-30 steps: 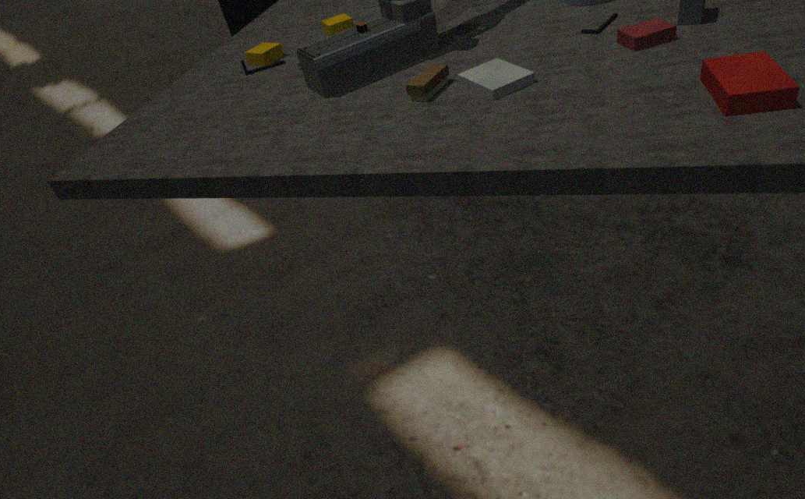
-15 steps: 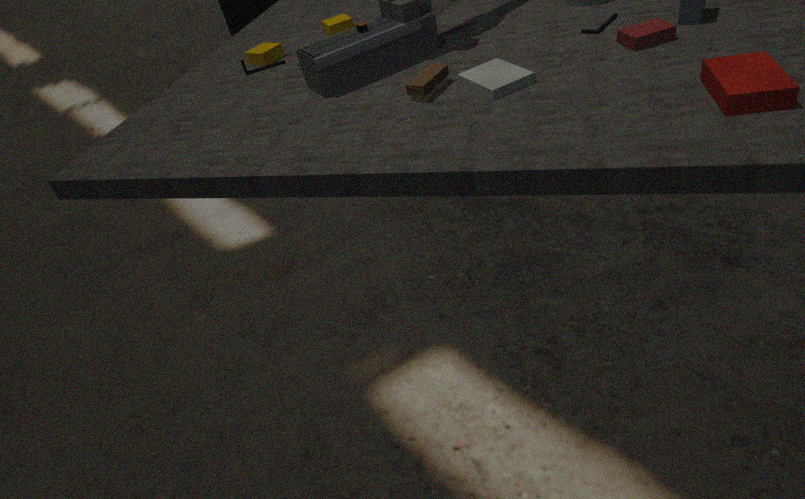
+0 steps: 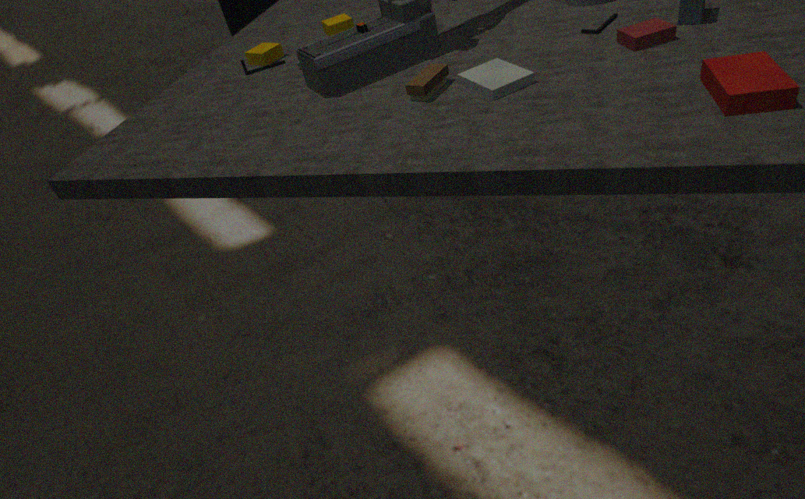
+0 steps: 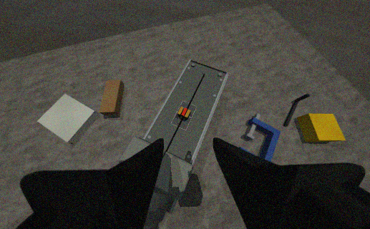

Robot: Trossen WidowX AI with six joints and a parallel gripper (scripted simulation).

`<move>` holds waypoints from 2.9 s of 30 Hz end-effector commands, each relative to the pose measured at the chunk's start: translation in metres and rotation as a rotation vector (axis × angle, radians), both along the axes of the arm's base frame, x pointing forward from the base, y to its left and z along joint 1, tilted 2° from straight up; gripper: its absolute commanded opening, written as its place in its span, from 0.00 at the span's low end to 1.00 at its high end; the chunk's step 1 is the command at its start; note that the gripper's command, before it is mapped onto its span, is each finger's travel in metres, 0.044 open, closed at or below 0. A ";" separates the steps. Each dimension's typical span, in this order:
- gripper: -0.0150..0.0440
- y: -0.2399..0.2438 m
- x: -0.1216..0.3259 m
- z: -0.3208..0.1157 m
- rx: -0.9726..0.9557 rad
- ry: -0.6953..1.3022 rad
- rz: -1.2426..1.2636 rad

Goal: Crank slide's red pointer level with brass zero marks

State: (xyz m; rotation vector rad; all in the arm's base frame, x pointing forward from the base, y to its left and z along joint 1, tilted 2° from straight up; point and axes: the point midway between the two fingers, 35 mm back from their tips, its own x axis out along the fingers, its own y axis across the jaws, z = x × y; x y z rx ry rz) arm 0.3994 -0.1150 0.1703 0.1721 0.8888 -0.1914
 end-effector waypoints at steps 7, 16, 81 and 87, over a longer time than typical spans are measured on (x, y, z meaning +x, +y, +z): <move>0.25 0.000 0.000 0.000 0.000 0.000 0.000; 0.25 0.000 0.000 0.000 0.000 0.000 0.000; 0.25 0.000 0.000 0.000 0.002 -0.001 0.001; 0.48 0.000 0.000 0.000 0.002 -0.001 0.001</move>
